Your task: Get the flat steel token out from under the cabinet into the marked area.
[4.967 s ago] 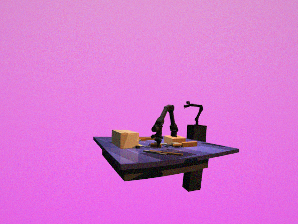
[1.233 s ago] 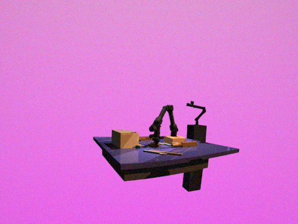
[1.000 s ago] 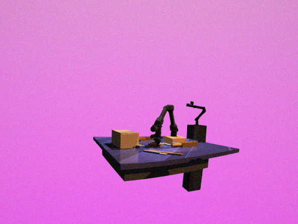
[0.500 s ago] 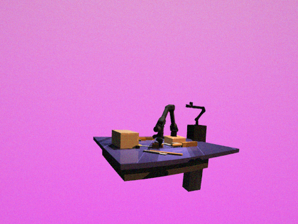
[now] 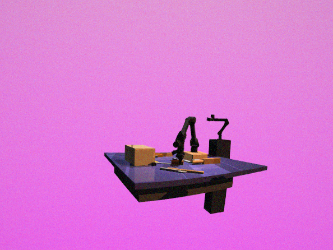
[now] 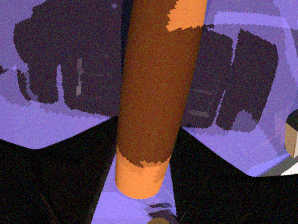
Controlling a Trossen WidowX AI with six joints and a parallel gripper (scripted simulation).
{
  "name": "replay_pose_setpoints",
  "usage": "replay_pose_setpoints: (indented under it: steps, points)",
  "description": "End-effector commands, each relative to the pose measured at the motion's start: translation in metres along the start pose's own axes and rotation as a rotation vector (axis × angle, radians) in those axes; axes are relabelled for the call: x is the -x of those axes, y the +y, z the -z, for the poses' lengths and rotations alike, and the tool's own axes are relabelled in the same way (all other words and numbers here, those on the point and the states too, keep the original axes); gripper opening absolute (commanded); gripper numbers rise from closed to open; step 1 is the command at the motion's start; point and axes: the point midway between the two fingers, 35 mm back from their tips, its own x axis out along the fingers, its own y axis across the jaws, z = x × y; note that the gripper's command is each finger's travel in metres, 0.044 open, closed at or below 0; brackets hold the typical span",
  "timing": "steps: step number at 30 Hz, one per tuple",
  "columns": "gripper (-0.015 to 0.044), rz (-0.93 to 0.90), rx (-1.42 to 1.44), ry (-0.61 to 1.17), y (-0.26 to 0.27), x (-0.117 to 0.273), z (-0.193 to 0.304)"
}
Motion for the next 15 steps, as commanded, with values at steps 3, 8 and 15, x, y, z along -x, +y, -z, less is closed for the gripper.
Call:
replay_pose_setpoints:
  steps: [3, 8, 15]
  points:
    - [0.0, -0.005, -0.001, 0.001, 0.001, 0.01, 0.0]
    - [0.0, -0.004, -0.001, 0.001, -0.001, 0.015, 0.001]
    - [0.0, -0.003, -0.002, 0.001, -0.005, 0.021, 0.003]
